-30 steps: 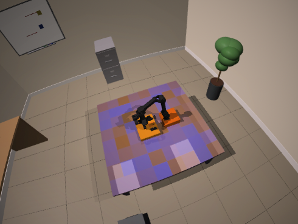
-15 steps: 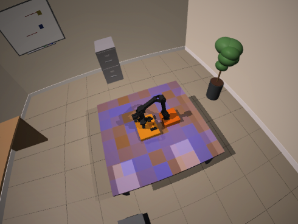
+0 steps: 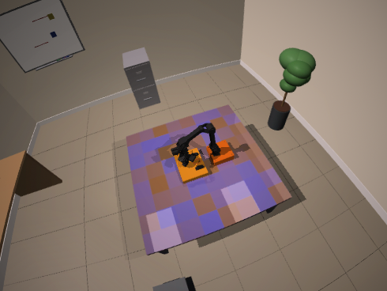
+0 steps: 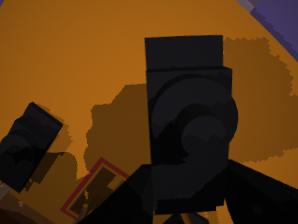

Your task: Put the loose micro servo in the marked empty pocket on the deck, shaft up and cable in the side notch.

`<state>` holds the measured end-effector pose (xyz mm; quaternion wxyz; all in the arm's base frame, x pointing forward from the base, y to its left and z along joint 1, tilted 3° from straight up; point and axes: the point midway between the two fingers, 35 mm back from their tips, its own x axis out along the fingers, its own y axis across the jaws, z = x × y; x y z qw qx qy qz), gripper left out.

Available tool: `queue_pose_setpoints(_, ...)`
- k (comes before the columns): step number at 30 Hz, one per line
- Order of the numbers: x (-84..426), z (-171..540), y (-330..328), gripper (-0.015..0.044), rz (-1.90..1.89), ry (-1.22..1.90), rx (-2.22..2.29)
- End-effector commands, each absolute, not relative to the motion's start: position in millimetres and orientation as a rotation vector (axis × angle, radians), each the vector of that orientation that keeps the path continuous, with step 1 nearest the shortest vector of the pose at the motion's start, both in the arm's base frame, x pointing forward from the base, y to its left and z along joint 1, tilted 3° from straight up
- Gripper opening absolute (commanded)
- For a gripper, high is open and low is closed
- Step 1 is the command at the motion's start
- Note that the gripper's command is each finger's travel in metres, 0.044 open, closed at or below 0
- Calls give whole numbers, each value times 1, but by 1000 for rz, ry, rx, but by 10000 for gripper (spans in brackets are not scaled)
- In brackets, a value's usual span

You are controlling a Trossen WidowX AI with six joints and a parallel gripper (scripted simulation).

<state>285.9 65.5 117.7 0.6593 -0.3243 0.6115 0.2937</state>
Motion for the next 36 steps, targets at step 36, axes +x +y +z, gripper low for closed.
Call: queue_pose_setpoints(36, 242, 114, 58, 0, 141, 1490, -161)
